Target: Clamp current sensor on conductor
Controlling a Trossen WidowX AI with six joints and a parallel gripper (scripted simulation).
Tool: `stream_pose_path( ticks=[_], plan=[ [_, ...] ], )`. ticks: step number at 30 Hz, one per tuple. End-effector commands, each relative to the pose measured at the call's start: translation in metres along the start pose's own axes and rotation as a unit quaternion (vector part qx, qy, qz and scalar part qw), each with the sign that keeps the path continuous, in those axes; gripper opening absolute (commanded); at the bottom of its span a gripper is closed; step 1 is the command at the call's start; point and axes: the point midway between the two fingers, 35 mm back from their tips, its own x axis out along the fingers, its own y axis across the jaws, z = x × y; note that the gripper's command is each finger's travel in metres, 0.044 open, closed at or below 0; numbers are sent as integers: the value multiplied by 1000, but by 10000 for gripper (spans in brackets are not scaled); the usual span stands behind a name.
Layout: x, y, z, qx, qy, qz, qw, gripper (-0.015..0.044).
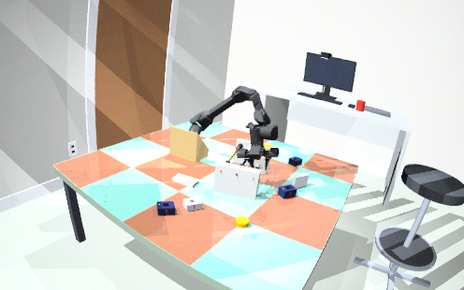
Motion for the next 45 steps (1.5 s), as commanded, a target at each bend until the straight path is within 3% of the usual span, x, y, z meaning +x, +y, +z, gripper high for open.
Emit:
stream_pose_path(
  ticks=[1, 23, 33, 45],
  plan=[
    [0, 1, 1, -3, -3, -18, 1000, 0],
    [4, -1, 0, -3, -2, -49, 999, 0],
    [0, -1, 0, -3, -1, -48, 999, 263],
    [0, -1, 0, -3, -1, -48, 999, 273]
  ],
)
